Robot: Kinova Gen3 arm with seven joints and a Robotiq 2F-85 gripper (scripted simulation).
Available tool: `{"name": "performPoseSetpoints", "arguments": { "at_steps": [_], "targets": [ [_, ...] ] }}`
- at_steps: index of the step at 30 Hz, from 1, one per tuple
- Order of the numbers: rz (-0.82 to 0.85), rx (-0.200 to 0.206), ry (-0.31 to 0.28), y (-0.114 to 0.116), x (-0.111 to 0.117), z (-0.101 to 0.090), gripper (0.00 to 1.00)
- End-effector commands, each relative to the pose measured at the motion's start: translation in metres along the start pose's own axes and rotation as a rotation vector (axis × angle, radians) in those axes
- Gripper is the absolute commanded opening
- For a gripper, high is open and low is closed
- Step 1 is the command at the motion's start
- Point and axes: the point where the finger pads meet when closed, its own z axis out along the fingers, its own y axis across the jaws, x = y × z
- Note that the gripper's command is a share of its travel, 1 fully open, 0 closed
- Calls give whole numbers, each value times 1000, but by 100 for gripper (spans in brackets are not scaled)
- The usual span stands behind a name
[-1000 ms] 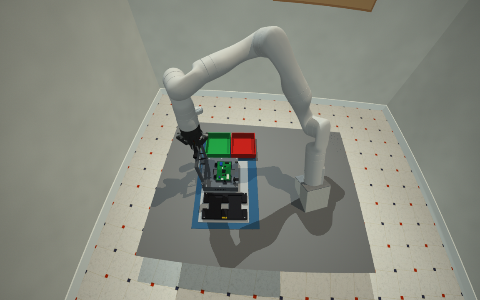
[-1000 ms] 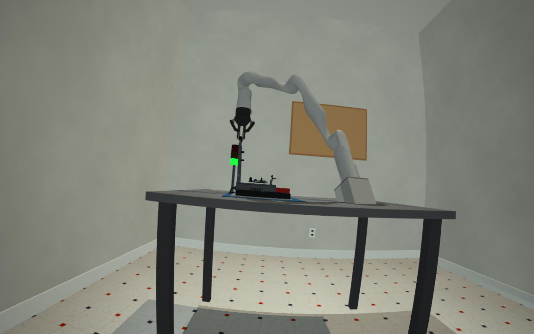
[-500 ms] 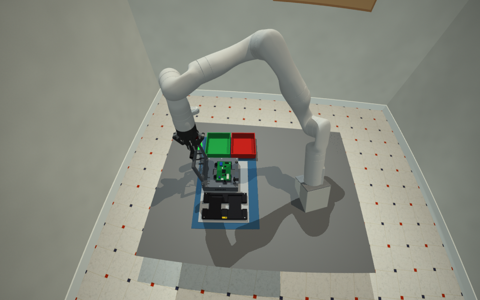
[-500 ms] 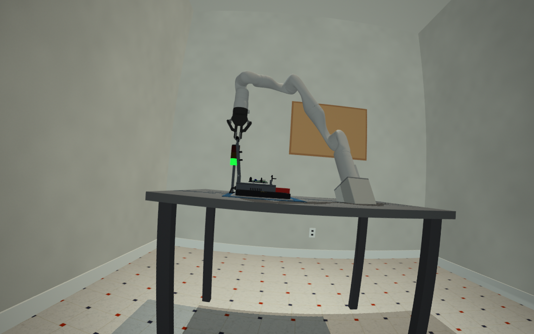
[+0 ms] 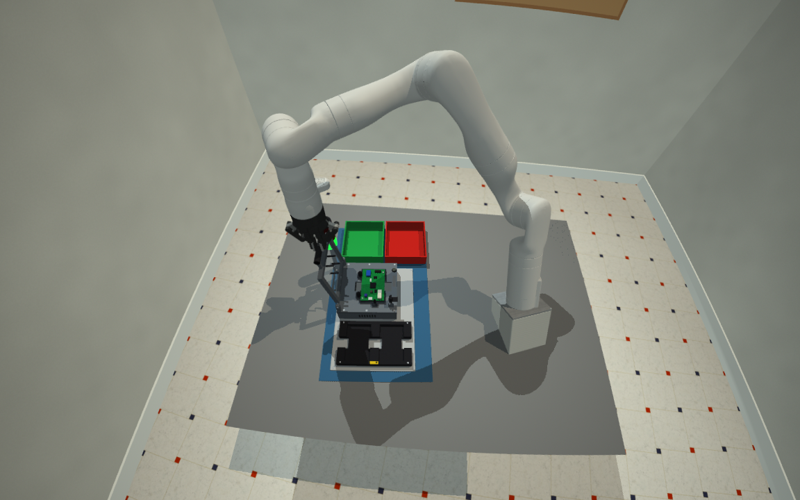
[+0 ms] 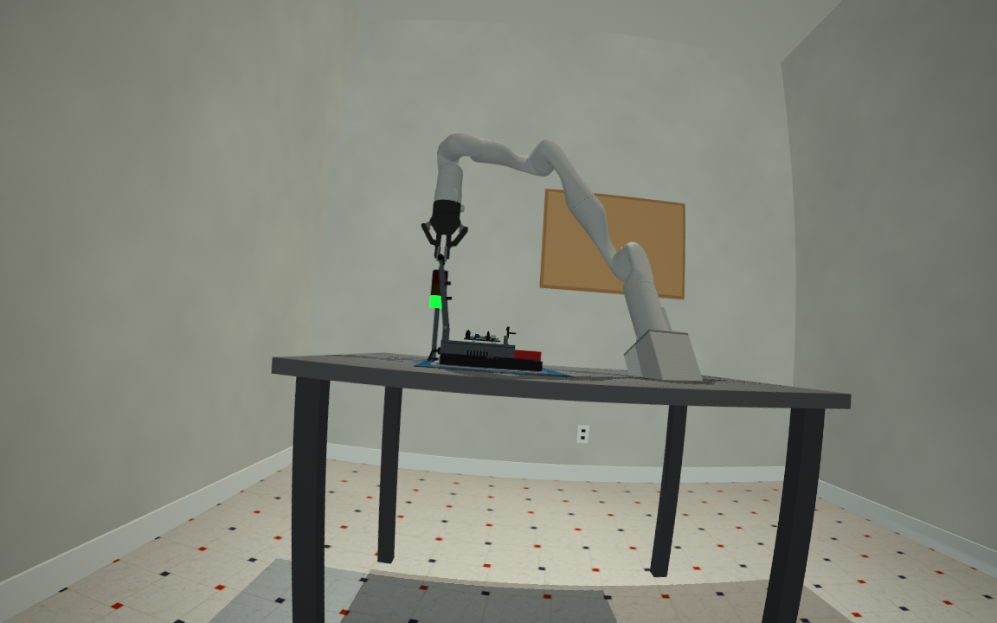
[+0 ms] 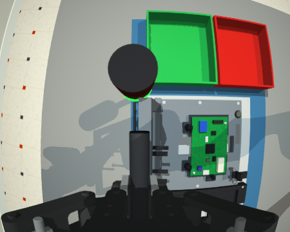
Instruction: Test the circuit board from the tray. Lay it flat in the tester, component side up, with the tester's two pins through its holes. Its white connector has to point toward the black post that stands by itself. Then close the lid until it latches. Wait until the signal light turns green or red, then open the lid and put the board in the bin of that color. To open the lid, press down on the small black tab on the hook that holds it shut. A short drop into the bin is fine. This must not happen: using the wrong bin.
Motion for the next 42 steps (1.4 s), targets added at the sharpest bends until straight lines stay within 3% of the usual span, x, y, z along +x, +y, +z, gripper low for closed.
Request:
{"name": "performPoseSetpoints", "arguments": {
  "at_steps": [1,22,23,42],
  "targets": [
    [-1,-4,9,-3,0,11,0],
    [-1,-4,9,-3,0,11,0],
    [-1,-4,9,-3,0,11,50],
    [-1,-4,9,-3,0,11,50]
  ]
}}
